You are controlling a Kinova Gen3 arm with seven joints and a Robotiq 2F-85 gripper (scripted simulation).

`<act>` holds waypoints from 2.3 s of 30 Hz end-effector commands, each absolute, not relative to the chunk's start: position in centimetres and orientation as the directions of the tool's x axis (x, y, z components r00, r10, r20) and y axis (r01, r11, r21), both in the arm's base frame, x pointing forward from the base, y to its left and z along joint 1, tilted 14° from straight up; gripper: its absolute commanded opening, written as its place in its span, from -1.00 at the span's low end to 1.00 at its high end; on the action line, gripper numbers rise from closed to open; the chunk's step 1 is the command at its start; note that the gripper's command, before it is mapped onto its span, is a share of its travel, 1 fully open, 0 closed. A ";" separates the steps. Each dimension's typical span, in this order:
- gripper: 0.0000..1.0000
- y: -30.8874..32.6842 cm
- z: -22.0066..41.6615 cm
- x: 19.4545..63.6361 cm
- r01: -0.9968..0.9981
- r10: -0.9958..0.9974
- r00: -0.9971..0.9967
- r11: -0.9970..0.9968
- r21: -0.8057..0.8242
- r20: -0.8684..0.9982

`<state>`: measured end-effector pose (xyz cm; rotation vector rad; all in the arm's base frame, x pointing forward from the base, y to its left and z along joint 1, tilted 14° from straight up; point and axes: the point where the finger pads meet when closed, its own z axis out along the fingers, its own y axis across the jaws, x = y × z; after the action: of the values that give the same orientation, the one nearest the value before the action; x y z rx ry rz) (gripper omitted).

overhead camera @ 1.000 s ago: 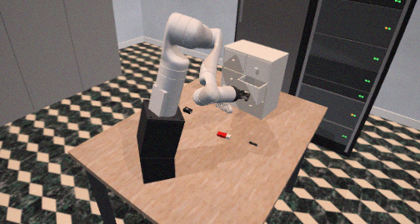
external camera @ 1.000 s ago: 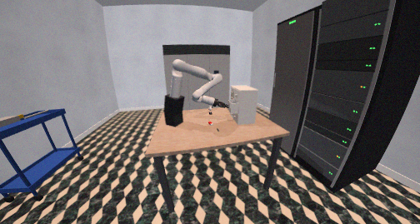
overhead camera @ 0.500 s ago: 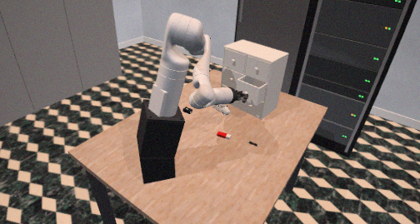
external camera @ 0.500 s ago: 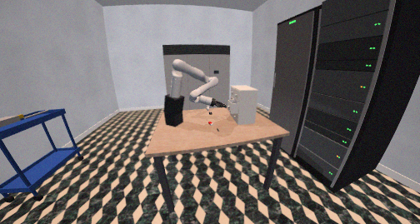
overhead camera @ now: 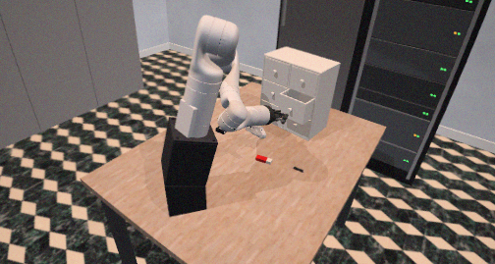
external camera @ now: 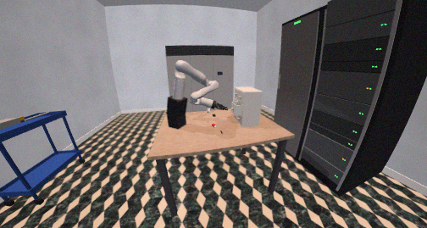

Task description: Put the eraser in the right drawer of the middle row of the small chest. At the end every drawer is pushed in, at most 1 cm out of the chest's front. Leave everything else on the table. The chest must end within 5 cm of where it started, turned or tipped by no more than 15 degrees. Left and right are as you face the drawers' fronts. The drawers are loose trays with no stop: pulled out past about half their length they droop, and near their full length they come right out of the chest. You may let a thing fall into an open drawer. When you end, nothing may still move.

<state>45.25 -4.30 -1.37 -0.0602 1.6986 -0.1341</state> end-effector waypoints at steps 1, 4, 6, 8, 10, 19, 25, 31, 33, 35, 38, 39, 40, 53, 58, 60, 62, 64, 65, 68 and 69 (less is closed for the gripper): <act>-0.34 -4.2 -1.4 45.2 0.035 -0.120 -0.134 0.991 -0.126 -0.984; -0.34 -4.2 -1.4 45.2 0.035 -0.120 -0.134 0.991 -0.126 -0.984; -0.34 -4.2 -1.4 45.2 0.035 -0.120 -0.134 0.991 -0.126 -0.984; -0.34 -4.2 -1.4 45.2 0.035 -0.120 -0.134 0.991 -0.126 -0.984; -0.34 -4.2 -1.4 45.2 0.035 -0.120 -0.134 0.991 -0.126 -0.984; -0.34 -4.0 -1.4 45.2 0.035 -0.120 -0.134 0.991 -0.126 -0.984; -0.34 -3.7 -1.5 45.1 0.035 -0.120 -0.134 0.991 -0.126 -0.984; -0.34 -3.5 -1.5 45.1 0.035 -0.120 -0.134 0.991 -0.126 -0.984; -0.34 -3.3 -1.5 45.0 0.035 -0.120 -0.134 0.991 -0.126 -0.984; -0.34 -3.1 -1.5 45.0 0.035 -0.120 -0.134 0.991 -0.126 -0.984; -0.34 -2.8 -1.5 44.9 0.035 -0.120 -0.134 0.991 -0.126 -0.984; -0.34 -2.7 -1.6 44.9 0.035 -0.120 -0.134 0.991 -0.126 -0.984; -0.34 -2.6 -1.6 44.9 0.035 -0.120 -0.134 0.991 -0.126 -0.984; -0.34 -1.0 -1.7 44.6 0.035 -0.120 -0.134 0.991 -0.126 -0.984; -0.34 -0.1 -1.8 44.4 0.035 -0.120 -0.134 0.991 -0.126 -0.984; -0.34 0.3 -1.8 44.4 0.035 -0.120 -0.134 0.991 -0.126 -0.984; -0.34 0.7 -1.9 44.3 0.035 -0.120 -0.134 0.991 -0.126 -0.984; -0.34 0.7 -1.9 44.3 0.035 -0.120 -0.134 0.991 -0.126 -0.984; -0.34 0.9 -1.9 44.3 0.035 -0.120 -0.134 0.991 -0.126 -0.984; -0.34 1.6 -1.9 44.1 0.035 -0.120 -0.134 0.991 -0.126 -0.984; -0.34 1.8 -2.0 44.1 0.035 -0.120 -0.134 0.991 -0.126 -0.984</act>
<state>44.00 0.99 -2.15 -0.0637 1.7046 -0.1465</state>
